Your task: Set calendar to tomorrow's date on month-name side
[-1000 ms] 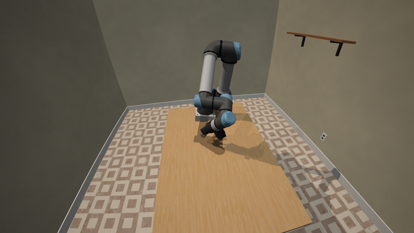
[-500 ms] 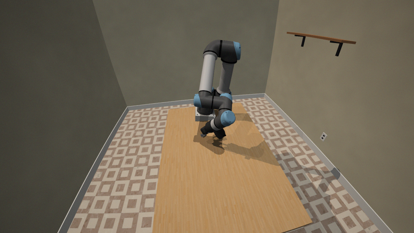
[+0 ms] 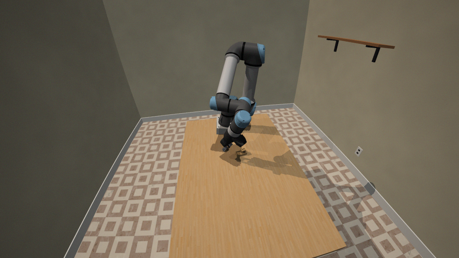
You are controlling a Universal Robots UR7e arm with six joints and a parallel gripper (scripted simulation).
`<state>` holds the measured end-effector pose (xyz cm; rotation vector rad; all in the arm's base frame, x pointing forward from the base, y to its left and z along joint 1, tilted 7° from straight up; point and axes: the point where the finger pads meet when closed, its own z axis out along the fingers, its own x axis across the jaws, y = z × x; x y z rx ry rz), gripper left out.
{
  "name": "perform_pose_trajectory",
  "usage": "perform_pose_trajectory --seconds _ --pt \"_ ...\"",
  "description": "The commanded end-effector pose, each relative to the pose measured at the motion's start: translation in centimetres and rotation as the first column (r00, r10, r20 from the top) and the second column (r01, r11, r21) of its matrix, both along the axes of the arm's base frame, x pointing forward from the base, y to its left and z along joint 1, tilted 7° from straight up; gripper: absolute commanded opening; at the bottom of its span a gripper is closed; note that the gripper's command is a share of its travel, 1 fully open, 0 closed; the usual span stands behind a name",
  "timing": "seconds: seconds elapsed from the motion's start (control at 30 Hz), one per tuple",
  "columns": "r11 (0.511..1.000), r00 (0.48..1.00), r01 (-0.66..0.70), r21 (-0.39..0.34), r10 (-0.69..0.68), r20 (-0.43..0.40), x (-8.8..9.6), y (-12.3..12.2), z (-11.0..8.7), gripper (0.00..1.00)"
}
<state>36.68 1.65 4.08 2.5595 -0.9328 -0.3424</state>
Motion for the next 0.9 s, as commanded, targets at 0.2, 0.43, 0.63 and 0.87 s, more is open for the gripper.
perform_pose_trajectory --seconds 0.2,0.43,0.63,0.87 --pt "0.999 0.999 0.007 0.047 -0.008 0.035 -0.08 -0.06 -0.04 0.57" --pt "0.986 0.990 0.012 0.167 -0.034 0.134 -0.21 -0.18 -0.01 0.57" --pt "0.979 0.984 0.006 0.203 -0.042 0.173 -0.16 -0.22 0.08 0.57" --pt "0.977 0.982 0.005 0.214 -0.045 0.181 -0.17 -0.23 0.08 0.57"
